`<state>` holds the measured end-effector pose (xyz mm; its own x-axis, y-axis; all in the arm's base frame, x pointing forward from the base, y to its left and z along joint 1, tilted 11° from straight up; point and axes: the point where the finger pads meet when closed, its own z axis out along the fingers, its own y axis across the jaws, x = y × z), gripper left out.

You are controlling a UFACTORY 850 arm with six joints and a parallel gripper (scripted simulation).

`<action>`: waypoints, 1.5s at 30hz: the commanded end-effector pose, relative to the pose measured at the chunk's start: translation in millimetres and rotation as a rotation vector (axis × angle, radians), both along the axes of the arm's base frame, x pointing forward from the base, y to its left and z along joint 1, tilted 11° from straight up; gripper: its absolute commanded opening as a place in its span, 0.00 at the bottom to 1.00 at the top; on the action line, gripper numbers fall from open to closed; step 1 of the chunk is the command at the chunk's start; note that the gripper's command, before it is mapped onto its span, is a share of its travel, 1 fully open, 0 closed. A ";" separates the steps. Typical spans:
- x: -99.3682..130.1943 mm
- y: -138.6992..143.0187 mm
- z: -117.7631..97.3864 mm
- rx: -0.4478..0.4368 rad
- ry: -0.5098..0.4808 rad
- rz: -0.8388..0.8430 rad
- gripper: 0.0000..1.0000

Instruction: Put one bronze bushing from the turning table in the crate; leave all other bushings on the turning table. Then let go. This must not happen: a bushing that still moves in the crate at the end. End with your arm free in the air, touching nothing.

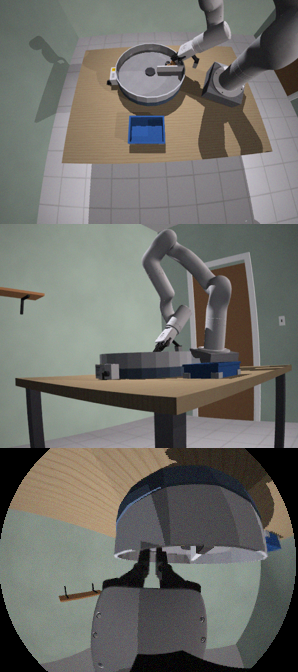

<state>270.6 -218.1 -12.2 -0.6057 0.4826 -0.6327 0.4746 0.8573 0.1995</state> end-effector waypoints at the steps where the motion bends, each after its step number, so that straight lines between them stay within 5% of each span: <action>1: 0.3 -0.2 -0.7 -0.001 -0.001 0.000 0.10; 32: 1.3 1.7 -11.2 -0.001 -0.001 0.000 0.10; 33: 1.3 1.7 -11.2 -0.001 -0.001 0.000 0.00; 45: 1.3 1.7 -11.2 -0.001 -0.001 0.000 0.00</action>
